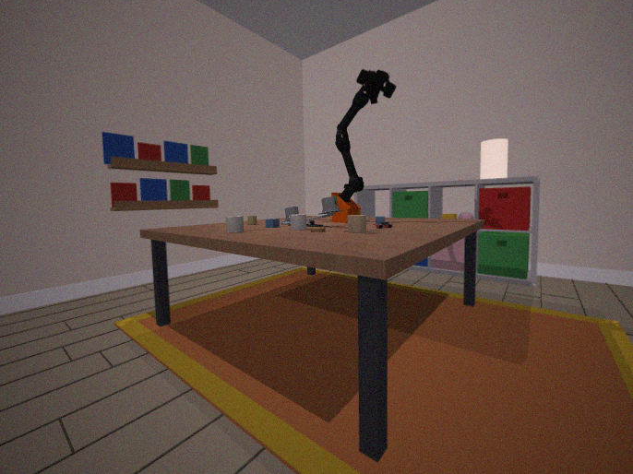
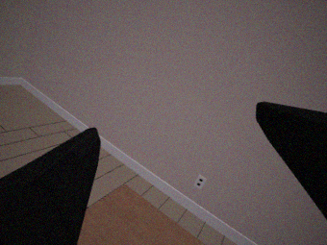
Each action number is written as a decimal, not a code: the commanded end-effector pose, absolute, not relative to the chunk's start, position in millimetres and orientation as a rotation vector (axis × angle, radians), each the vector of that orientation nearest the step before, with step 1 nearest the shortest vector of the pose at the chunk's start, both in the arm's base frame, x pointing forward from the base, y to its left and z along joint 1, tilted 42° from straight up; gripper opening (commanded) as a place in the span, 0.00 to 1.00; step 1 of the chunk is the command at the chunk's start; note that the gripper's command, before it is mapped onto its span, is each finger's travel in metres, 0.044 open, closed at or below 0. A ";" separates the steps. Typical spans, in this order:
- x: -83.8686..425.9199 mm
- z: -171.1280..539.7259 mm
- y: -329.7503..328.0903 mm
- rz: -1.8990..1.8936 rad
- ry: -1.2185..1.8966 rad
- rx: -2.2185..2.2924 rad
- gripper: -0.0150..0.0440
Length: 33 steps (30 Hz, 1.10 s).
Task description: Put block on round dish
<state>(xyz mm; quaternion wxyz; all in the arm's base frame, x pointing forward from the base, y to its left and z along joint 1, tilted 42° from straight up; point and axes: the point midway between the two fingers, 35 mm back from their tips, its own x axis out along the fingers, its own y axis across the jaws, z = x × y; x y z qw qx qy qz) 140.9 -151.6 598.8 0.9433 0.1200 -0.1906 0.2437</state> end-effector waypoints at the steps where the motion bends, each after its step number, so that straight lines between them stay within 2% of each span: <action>1: 123.2 604.0 -123.6 0.481 -0.418 0.133 1.00; 17: 97.4 585.8 -27.6 0.383 -0.404 -0.251 1.00; 33: 135.0 531.6 55.6 0.353 -0.238 -0.578 1.00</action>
